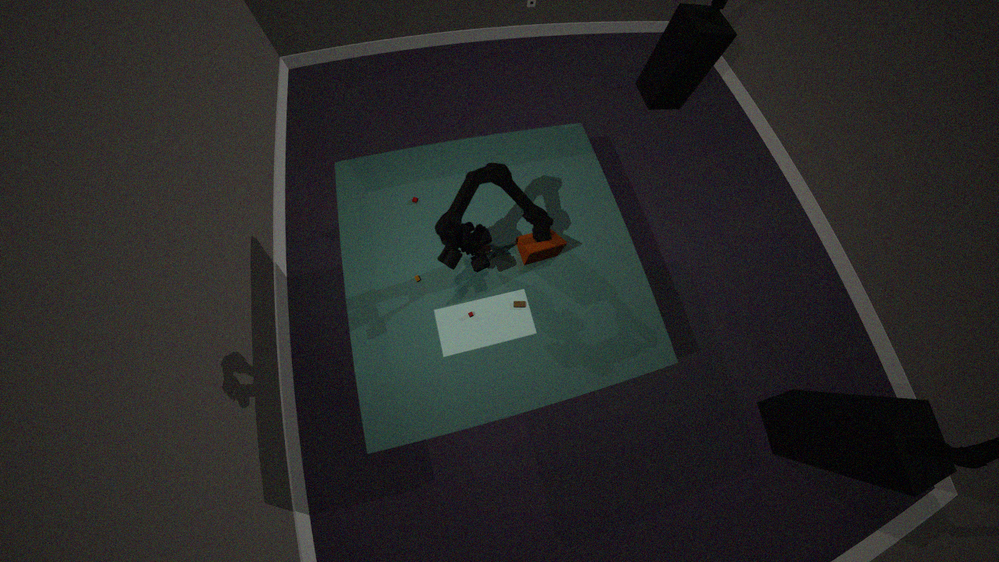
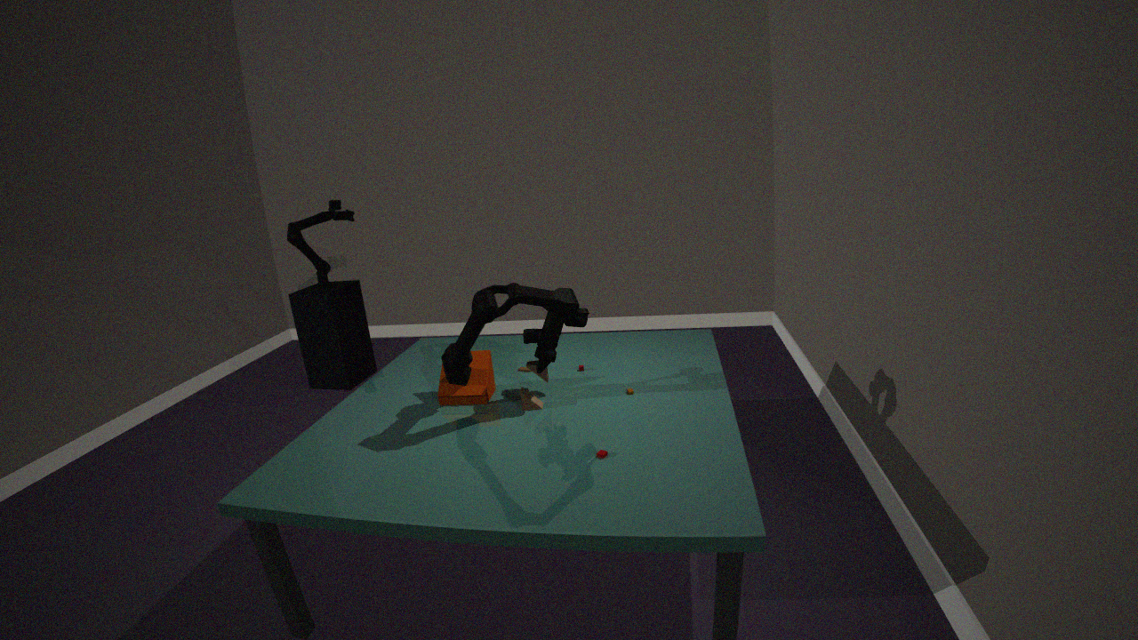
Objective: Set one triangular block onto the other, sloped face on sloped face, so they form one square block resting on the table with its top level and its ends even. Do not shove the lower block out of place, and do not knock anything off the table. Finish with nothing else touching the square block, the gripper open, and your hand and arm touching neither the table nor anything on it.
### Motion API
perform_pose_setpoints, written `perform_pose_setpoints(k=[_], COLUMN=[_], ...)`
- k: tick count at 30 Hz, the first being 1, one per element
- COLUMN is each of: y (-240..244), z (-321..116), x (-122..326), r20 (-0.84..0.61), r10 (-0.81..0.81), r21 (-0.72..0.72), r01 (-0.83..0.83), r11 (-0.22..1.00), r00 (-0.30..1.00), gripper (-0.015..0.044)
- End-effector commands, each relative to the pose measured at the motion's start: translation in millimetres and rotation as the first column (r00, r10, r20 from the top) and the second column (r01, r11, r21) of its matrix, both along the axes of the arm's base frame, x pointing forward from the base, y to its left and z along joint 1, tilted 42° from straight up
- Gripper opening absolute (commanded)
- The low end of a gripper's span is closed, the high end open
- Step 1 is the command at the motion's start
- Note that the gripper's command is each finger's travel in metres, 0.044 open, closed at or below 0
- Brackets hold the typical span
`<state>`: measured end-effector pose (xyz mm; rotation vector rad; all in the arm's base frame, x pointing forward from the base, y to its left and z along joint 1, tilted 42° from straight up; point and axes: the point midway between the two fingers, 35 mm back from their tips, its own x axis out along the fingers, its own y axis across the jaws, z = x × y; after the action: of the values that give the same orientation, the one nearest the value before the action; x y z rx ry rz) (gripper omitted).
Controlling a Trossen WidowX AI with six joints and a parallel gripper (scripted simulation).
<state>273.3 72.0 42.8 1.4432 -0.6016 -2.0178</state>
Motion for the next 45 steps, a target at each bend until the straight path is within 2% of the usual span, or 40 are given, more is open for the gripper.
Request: perform_pose_setpoints(k=[1,13,23,45], y=[-14,-53,-72,-73], z=[12,40,22,20], x=[6,18,12,11], r20=[0.005,0.003,-0.001,0.000], r10=[0.005,0.005,-0.012,-0.017], r21=[0.000,-0.019,-0.014,0.002], r01=[-0.005,-0.005,0.012,0.017], r11=[1.000,1.000,1.000,1.000], r00=[1.000,1.000,1.000,1.000], gripper=[0.0000,0.0000,0.0000,0.0000])
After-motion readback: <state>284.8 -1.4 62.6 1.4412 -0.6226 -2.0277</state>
